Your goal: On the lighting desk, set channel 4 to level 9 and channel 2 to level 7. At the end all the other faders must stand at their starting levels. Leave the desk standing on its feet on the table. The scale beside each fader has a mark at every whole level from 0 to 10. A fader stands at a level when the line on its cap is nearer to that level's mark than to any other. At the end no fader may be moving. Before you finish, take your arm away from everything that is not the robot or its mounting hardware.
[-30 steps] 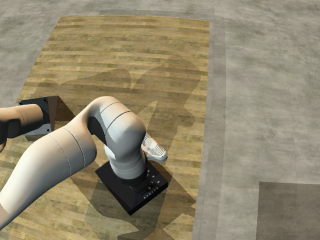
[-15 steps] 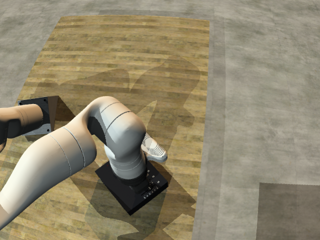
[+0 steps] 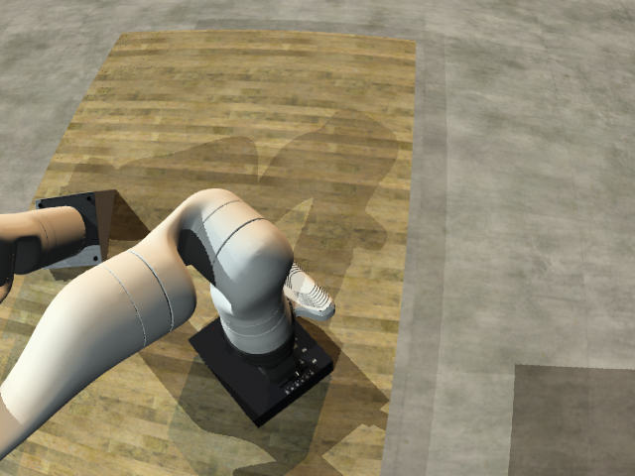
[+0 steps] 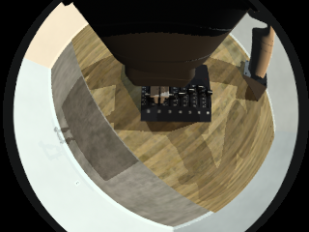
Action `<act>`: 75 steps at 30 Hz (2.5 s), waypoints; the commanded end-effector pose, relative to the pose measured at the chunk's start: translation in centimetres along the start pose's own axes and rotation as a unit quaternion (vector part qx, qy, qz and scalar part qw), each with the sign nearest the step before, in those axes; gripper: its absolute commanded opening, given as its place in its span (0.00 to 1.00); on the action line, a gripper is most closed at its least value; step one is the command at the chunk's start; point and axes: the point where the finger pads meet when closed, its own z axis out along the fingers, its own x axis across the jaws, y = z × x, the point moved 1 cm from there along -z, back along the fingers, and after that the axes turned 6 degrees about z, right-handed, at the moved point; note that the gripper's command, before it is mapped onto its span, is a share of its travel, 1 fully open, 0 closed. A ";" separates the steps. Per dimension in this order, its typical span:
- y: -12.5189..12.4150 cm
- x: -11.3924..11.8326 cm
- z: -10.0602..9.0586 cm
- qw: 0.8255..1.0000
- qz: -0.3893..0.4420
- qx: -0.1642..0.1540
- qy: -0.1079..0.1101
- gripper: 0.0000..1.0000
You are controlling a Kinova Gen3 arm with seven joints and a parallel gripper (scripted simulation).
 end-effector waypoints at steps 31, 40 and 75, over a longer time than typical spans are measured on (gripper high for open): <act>-0.2 -0.1 -4.0 1.000 -0.001 0.001 0.000 0.00; -0.2 -0.1 -4.0 1.000 -0.001 0.001 0.000 0.00; -0.7 -4.6 -3.7 1.000 -0.001 0.001 0.000 0.00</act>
